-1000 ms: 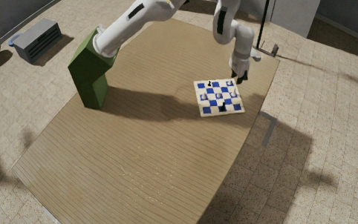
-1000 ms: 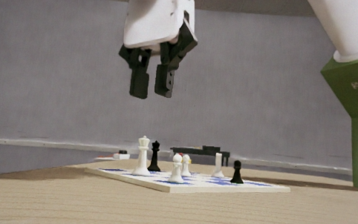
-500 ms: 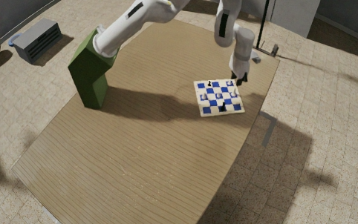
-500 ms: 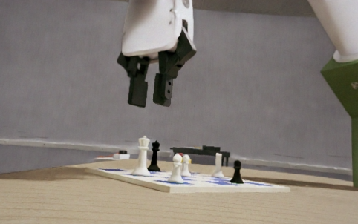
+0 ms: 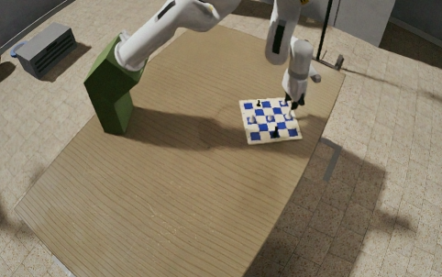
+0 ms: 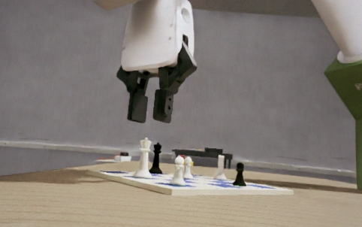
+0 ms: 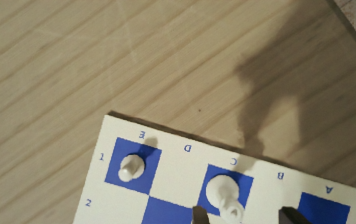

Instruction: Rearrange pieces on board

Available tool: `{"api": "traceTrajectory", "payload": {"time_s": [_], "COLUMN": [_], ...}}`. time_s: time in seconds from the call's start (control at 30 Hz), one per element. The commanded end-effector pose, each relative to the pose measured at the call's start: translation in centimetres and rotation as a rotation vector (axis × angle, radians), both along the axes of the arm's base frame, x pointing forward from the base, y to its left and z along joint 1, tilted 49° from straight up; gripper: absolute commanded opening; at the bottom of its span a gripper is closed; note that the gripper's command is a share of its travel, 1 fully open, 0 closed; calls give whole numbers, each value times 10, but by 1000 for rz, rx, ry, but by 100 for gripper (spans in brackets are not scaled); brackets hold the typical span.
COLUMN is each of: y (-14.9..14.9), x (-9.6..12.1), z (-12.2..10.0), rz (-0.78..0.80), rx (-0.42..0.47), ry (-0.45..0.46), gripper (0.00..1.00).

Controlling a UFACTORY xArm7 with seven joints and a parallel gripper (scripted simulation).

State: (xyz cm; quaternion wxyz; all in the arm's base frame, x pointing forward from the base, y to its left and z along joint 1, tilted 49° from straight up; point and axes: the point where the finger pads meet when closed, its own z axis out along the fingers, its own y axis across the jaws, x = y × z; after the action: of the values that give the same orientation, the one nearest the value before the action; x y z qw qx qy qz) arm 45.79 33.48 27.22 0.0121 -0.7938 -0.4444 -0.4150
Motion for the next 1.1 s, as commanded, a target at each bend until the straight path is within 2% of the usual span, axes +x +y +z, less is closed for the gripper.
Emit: {"api": "traceTrajectory", "payload": {"time_s": [0.0,1.07], "y": [3,7], "x": [5,11], "z": [-4,-9], "rz": [-9,-9], "rx": [-8,-8], "ry": [-4,-4], "gripper": [43,43]}}
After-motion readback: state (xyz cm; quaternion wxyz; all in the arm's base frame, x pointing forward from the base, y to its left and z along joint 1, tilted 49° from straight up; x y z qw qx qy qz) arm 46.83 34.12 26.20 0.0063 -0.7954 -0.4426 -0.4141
